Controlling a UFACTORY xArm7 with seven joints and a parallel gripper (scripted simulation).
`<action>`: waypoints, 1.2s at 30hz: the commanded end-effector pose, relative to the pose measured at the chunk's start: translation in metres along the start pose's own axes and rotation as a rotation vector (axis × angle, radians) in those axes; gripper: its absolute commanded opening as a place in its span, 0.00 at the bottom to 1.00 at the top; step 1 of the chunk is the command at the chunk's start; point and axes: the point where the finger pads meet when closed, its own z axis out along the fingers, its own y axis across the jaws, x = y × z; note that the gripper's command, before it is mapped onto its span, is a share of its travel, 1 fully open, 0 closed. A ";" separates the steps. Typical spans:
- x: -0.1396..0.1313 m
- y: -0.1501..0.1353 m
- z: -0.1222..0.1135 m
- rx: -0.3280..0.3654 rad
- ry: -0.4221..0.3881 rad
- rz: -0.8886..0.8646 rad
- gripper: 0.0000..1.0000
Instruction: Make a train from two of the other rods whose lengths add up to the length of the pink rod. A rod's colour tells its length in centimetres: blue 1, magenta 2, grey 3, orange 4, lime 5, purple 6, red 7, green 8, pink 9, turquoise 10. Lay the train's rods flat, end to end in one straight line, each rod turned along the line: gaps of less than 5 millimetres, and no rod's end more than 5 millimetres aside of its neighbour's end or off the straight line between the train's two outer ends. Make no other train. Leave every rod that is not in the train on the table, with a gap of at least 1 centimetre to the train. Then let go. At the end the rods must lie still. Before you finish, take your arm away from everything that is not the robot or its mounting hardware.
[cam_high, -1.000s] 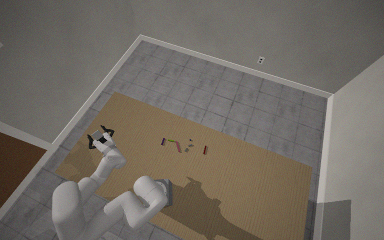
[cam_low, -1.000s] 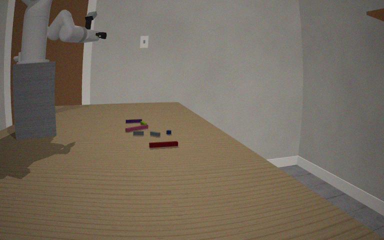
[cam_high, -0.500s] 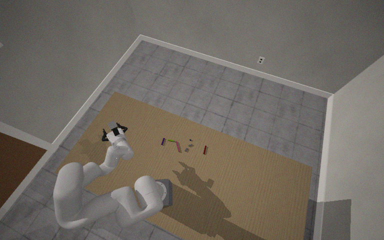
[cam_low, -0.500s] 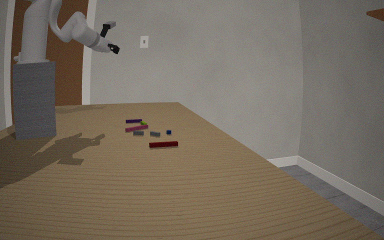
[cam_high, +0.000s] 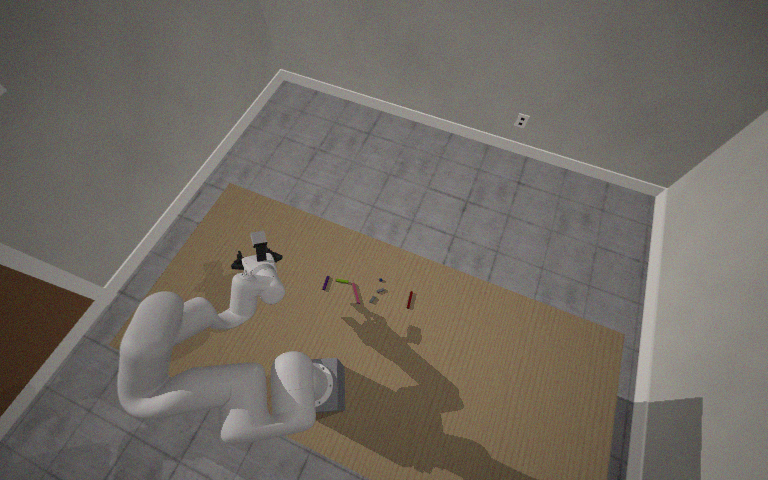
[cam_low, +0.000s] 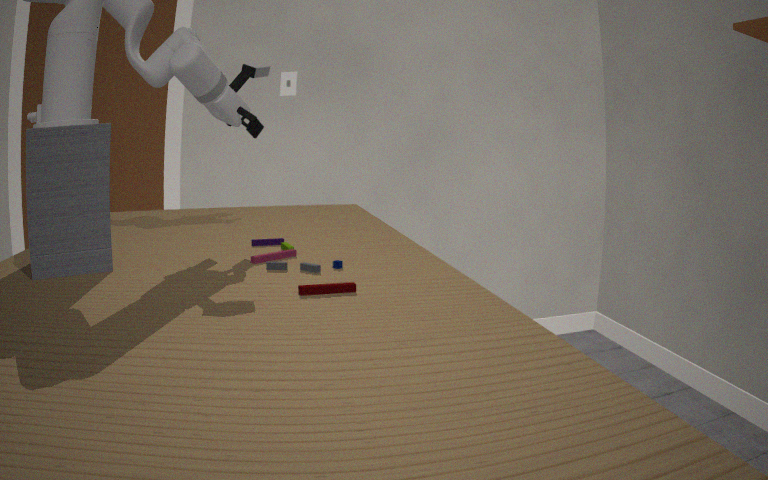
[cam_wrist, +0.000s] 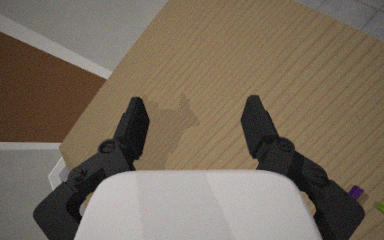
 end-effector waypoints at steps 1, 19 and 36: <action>-0.005 0.027 0.008 -0.032 -0.068 0.063 1.00; -0.033 0.139 -0.007 -0.239 -0.258 0.347 1.00; -0.060 0.239 -0.047 -0.452 -0.390 0.622 1.00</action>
